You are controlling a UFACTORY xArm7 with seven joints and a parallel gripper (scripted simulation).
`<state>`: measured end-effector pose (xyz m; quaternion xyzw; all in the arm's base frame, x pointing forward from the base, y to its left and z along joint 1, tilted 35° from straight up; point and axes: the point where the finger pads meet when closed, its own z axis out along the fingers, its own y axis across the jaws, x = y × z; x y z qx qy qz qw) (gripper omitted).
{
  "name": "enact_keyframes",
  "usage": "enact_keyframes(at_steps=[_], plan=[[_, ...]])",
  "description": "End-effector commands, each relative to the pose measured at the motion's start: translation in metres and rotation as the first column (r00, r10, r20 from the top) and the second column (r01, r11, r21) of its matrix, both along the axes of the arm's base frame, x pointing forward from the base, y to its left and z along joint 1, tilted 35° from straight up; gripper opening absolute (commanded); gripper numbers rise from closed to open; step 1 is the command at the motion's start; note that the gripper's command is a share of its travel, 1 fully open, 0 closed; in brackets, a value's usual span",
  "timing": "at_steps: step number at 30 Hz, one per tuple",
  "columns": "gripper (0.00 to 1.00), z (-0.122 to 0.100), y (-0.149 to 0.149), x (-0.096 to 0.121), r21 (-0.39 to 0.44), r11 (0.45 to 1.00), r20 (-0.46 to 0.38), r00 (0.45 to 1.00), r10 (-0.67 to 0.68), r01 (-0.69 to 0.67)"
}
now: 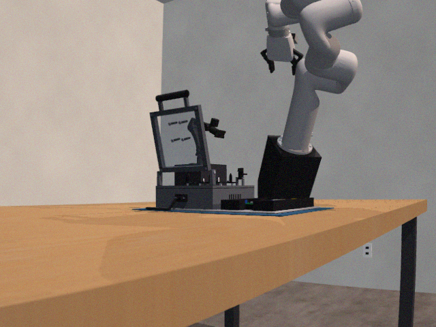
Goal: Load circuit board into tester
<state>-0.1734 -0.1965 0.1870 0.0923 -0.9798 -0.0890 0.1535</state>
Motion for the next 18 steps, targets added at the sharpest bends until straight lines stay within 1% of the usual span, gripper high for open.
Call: enact_keyframes(at_steps=[1, 2, 3, 5, 6, 7, 8, 12, 13, 18], plan=[[1.0, 0.01, -0.013, 0.027, -0.039, 0.999, 0.041, 0.999, 0.003, -0.002], [1.0, 0.015, -0.023, 0.046, -0.064, 0.998, 0.079, 0.997, 0.016, -0.011], [1.0, 0.016, -0.026, 0.052, -0.071, 0.997, 0.09, 0.996, 0.021, -0.014], [1.0, 0.016, -0.026, 0.053, -0.072, 0.997, 0.091, 0.996, 0.021, -0.015], [1.0, 0.021, -0.034, 0.073, -0.094, 0.995, 0.128, 0.991, 0.039, -0.027], [1.0, 0.022, -0.037, 0.079, -0.101, 0.994, 0.14, 0.989, 0.045, -0.031], [1.0, 0.023, -0.038, 0.084, -0.105, 0.994, 0.147, 0.988, 0.049, -0.034], [1.0, 0.023, -0.038, 0.084, -0.105, 0.994, 0.147, 0.988, 0.049, -0.034], [1.0, 0.031, -0.049, 0.118, -0.137, 0.989, 0.207, 0.974, 0.089, -0.061], [1.0, 0.031, -0.049, 0.118, -0.137, 0.989, 0.208, 0.974, 0.089, -0.061]])
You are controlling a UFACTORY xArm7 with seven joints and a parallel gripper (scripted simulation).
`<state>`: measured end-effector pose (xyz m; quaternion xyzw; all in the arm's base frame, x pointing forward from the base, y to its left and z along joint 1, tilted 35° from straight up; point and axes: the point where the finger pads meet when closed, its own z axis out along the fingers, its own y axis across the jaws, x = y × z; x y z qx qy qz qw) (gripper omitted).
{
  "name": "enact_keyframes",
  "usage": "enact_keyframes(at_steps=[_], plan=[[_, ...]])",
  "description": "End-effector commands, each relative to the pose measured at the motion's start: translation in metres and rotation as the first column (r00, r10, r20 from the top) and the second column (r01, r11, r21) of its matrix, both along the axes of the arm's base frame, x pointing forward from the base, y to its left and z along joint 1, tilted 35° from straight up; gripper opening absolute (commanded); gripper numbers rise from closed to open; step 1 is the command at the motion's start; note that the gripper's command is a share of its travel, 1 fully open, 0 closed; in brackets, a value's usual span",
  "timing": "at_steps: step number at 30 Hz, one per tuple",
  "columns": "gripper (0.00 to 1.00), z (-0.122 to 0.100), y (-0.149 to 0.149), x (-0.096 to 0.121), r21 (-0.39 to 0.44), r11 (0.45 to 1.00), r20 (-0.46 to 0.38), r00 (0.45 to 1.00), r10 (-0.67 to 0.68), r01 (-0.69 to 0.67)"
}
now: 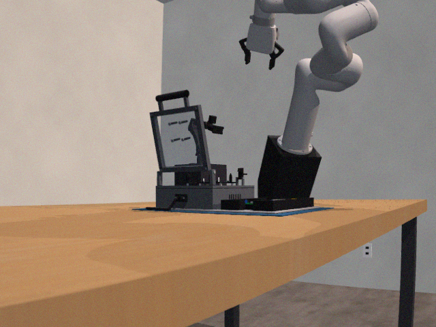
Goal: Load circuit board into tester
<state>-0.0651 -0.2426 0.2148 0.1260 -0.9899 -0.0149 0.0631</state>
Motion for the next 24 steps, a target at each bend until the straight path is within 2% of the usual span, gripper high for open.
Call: enact_keyframes(at_steps=[1, 6, 7, 11, 12, 13, 23, 24], plan=[[1.0, 0.003, -0.003, 0.01, -0.01, 1.0, 0.015, 1.0, 0.005, -0.005], [1.0, 0.003, -0.003, 0.01, -0.01, 1.0, 0.015, 1.0, 0.005, -0.005], [1.0, 0.012, -0.011, 0.048, -0.039, 0.998, 0.082, 0.995, 0.052, -0.049], [1.0, 0.014, -0.013, 0.056, -0.044, 0.997, 0.095, 0.994, 0.062, -0.058], [1.0, 0.019, -0.016, 0.08, -0.06, 0.994, 0.135, 0.986, 0.097, -0.089], [1.0, 0.021, -0.016, 0.087, -0.064, 0.993, 0.146, 0.984, 0.107, -0.098], [1.0, 0.022, -0.017, 0.089, -0.066, 0.993, 0.15, 0.982, 0.111, -0.102], [1.0, 0.032, -0.017, 0.133, -0.092, 0.982, 0.217, 0.959, 0.18, -0.163]])
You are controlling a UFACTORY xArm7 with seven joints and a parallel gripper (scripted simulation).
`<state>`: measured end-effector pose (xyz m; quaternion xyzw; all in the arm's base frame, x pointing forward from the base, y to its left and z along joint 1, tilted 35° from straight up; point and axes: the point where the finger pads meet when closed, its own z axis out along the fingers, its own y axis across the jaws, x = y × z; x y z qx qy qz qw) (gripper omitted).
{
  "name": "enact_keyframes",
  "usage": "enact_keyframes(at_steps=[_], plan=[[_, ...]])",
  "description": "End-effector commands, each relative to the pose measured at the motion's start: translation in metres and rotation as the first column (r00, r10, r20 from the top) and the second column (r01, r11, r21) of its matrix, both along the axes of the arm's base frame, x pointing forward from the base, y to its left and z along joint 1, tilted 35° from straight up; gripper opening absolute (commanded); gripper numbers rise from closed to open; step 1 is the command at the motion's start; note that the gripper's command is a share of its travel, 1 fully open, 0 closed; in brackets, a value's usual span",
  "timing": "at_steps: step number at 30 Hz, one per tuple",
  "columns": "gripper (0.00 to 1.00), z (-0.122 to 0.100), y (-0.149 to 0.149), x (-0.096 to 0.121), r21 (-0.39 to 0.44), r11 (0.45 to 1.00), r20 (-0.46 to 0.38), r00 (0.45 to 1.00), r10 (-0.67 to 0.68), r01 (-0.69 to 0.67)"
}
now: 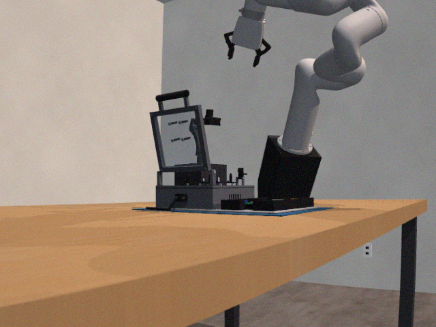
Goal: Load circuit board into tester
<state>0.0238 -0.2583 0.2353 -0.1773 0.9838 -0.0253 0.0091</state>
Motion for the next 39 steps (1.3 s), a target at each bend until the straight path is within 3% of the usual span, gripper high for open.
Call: enact_keyframes(at_steps=[1, 4, 5, 8, 17, 18, 30, 31, 39], plan=[[1.0, 0.012, -0.002, 0.044, -0.022, 0.997, 0.072, 0.995, 0.07, -0.068], [1.0, 0.013, -0.002, 0.047, -0.024, 0.997, 0.076, 0.994, 0.074, -0.073], [1.0, 0.019, 0.0, 0.072, -0.034, 0.993, 0.115, 0.986, 0.118, -0.115], [1.0, 0.023, 0.003, 0.089, -0.041, 0.989, 0.14, 0.979, 0.148, -0.143], [1.0, 0.023, 0.003, 0.089, -0.041, 0.989, 0.14, 0.979, 0.148, -0.143], [1.0, 0.034, 0.012, 0.131, -0.057, 0.974, 0.2, 0.953, 0.228, -0.221], [1.0, 0.034, 0.013, 0.133, -0.058, 0.973, 0.203, 0.951, 0.233, -0.225], [1.0, 0.045, 0.027, 0.174, -0.074, 0.949, 0.258, 0.913, 0.316, -0.307], [1.0, 0.046, 0.028, 0.176, -0.075, 0.947, 0.26, 0.911, 0.32, -0.312]])
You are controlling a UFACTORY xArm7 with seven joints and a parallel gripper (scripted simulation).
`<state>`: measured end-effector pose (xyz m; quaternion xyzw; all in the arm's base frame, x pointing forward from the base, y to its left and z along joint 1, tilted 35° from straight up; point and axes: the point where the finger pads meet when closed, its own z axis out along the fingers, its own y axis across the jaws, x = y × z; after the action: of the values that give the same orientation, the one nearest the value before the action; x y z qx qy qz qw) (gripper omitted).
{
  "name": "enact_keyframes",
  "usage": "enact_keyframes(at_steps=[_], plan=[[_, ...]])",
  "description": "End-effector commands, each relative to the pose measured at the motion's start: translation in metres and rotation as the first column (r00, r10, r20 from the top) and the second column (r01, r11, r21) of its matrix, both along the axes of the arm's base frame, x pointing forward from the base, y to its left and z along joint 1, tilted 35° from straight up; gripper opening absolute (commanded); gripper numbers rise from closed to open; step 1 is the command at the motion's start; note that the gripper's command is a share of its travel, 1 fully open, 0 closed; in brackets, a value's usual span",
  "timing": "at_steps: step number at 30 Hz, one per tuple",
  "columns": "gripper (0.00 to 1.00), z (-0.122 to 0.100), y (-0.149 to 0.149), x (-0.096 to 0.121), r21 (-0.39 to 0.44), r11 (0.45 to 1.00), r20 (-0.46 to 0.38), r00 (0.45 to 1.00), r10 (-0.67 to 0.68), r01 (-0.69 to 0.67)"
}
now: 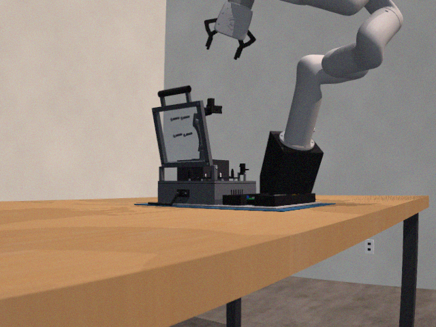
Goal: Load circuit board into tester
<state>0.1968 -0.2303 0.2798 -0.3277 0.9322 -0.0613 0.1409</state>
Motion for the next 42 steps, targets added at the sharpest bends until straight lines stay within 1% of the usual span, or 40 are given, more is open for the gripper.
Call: enact_keyframes(at_steps=[1, 3, 4, 17, 18, 20, 24, 34, 35, 37, 40, 42], plan=[[1.0, 0.001, 0.0, 0.003, -0.001, 1.0, 0.006, 1.0, 0.003, -0.003], [1.0, 0.001, 0.0, 0.003, -0.001, 1.0, 0.006, 1.0, 0.003, -0.003], [1.0, 0.012, 0.019, 0.041, 0.0, 0.995, 0.059, 0.993, 0.097, -0.098], [1.0, 0.012, 0.02, 0.043, 0.0, 0.995, 0.061, 0.993, 0.101, -0.102], [1.0, 0.022, 0.045, 0.079, 0.001, 0.979, 0.109, 0.974, 0.2, -0.202], [1.0, 0.023, 0.047, 0.081, 0.001, 0.978, 0.112, 0.972, 0.208, -0.209], [1.0, 0.031, 0.07, 0.108, 0.001, 0.956, 0.147, 0.946, 0.29, -0.293], [1.0, 0.031, 0.072, 0.11, 0.001, 0.954, 0.15, 0.943, 0.296, -0.299], [1.0, 0.039, 0.101, 0.136, 0.001, 0.92, 0.184, 0.905, 0.385, -0.392], [1.0, 0.041, 0.107, 0.14, 0.001, 0.912, 0.19, 0.896, 0.402, -0.41], [1.0, 0.045, 0.128, 0.156, 0.001, 0.882, 0.21, 0.862, 0.461, -0.472], [1.0, 0.045, 0.13, 0.157, 0.001, 0.879, 0.211, 0.86, 0.465, -0.476]])
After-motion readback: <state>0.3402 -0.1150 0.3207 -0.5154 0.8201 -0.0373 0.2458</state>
